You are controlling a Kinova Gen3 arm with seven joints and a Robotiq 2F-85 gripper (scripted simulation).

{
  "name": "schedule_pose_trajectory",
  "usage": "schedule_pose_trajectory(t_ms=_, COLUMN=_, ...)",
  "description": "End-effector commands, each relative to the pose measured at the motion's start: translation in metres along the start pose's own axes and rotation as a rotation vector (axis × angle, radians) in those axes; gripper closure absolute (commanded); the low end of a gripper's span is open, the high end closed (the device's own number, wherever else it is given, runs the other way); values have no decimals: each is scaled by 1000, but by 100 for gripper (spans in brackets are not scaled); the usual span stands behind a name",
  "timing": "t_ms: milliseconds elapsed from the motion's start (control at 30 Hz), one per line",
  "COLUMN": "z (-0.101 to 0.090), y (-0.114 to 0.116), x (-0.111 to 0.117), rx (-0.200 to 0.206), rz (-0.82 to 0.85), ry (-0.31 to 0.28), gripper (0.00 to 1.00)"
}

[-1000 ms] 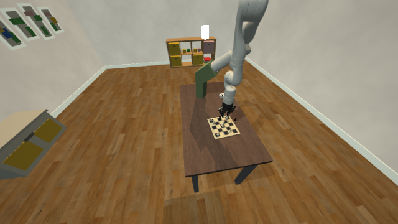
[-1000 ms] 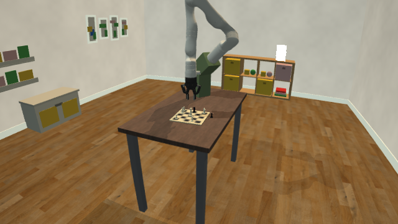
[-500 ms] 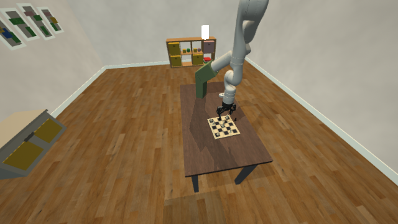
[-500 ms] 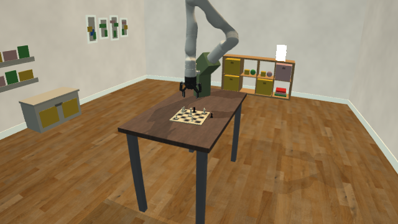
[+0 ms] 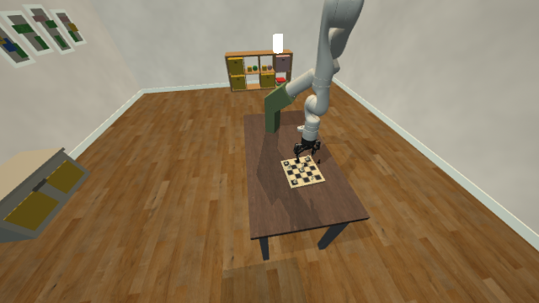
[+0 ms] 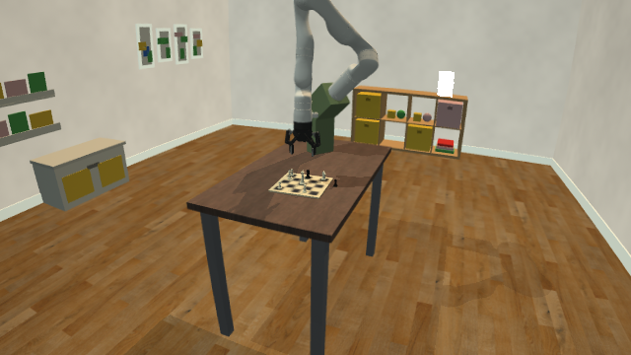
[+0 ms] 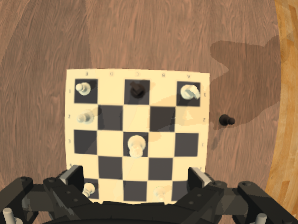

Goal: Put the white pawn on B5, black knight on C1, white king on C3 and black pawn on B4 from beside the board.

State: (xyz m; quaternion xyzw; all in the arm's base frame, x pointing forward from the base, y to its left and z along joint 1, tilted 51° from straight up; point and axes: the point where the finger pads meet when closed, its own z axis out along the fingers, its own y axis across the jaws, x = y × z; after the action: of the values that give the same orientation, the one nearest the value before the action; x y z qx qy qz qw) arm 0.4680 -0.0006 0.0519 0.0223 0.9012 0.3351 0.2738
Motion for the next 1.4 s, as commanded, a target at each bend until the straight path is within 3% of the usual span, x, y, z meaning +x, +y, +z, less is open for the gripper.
schedule_pose_trajectory(t_ms=0, z=7, y=17, x=1, rx=-10, rz=50, ry=-2, gripper=0)
schedule_pose_trajectory(t_ms=267, z=23, y=65, x=4, rx=-21, rz=208, ry=-15, gripper=0)
schedule_pose_trajectory(t_ms=533, z=33, y=123, x=27, rx=-13, rz=431, ry=-2, gripper=0)
schedule_pose_trajectory(t_ms=700, z=32, y=134, x=38, rx=4, rz=491, ry=5, gripper=0)
schedule_pose_trajectory(t_ms=900, z=32, y=139, x=41, rx=-4, rz=499, ry=15, gripper=0)
schedule_pose_trajectory(t_ms=933, z=32, y=139, x=41, rx=-4, rz=499, ry=15, gripper=66)
schedule_pose_trajectory(t_ms=1367, z=32, y=139, x=41, rx=-4, rz=500, ry=14, gripper=66)
